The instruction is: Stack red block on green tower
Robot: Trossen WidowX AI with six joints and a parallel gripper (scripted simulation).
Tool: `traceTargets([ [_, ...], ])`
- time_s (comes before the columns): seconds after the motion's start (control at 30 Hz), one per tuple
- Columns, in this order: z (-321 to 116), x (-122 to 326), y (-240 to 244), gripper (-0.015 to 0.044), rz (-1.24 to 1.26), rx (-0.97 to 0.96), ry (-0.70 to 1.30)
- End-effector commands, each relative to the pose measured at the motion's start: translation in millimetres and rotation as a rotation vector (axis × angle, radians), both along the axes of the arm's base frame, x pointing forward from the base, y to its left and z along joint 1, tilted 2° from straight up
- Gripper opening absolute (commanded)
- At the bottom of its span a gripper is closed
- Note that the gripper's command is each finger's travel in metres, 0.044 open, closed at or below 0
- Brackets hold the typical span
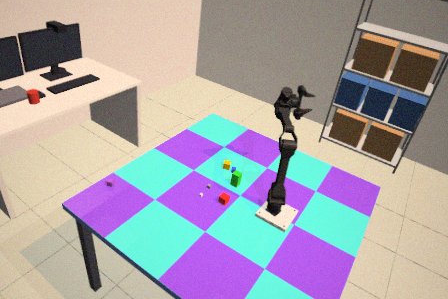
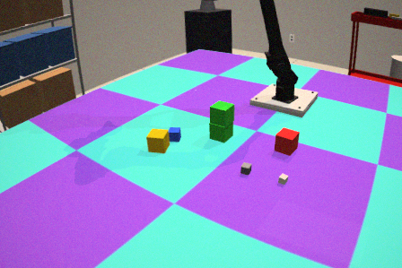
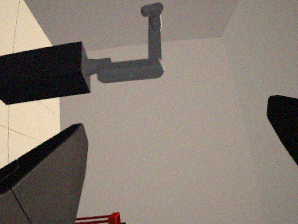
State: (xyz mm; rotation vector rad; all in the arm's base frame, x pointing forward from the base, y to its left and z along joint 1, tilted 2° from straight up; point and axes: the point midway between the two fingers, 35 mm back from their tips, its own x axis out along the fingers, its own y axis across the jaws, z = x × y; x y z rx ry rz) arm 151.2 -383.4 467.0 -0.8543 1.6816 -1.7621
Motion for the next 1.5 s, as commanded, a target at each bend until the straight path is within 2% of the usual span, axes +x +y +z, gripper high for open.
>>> traceTargets([
  [0.0,-0.3,2.1,0.2,0.0426,0.008,-0.002,0.000],
  [0.03,-1.4,8.6,0.7,0.0440,0.033,-0.007,-0.001],
  [0.4,-43.7,148.4,44.2,0.0440,0.590,-0.014,-0.099],
  [0.63,-88.3,224.2,106.4,0.0440,0.923,0.107,-0.229],
  [0.83,-134.0,268.8,177.8,0.0440,1.150,0.296,-0.359],
  [1.13,-203.1,287.0,295.6,0.0440,1.324,0.676,-0.542],
  [1.47,-270.4,244.0,416.6,0.0440,1.250,1.145,-0.660],
])
